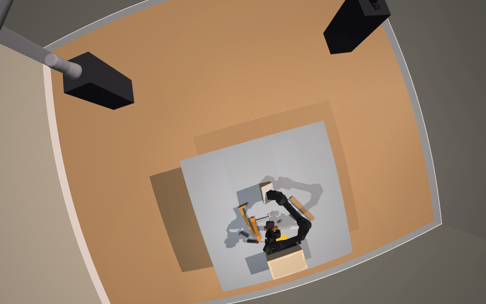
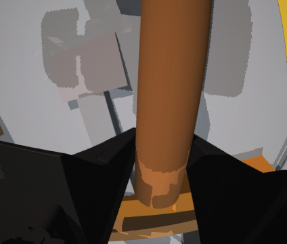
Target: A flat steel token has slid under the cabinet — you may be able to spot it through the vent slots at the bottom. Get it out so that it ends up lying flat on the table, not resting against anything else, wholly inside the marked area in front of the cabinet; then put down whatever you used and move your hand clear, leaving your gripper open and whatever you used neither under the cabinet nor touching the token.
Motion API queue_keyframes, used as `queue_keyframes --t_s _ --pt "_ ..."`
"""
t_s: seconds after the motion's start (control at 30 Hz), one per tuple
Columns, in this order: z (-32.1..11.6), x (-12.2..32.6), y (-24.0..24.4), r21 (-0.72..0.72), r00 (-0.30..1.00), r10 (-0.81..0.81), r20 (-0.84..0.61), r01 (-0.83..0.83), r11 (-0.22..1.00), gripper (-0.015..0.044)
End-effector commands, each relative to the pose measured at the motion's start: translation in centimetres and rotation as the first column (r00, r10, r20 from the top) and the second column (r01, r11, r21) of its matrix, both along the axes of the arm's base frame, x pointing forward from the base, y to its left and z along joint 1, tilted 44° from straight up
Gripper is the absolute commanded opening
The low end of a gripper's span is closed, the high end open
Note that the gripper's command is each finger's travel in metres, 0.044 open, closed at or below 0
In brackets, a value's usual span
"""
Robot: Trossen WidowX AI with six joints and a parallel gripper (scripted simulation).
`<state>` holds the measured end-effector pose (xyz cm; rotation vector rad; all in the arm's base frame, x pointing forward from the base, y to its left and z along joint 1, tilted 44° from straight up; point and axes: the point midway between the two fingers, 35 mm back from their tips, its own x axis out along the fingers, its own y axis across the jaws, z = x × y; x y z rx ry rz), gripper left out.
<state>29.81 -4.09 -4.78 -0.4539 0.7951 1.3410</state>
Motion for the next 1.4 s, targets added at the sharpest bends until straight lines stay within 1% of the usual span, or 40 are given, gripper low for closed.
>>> queue_keyframes --t_s 0.0,0.97,1.37 --pt "0.9 0.0 -0.8 0.0 1.0 -0.005 0.015 0.005 1.0 0.0" --pt "5.1 -2.1 -4.7 -0.003 1.0 -0.005 0.012 0.005 1.0 0.0" --pt "6.2 -1.8 -5.8 -0.003 1.0 -0.005 0.012 0.005 1.0 0.0"
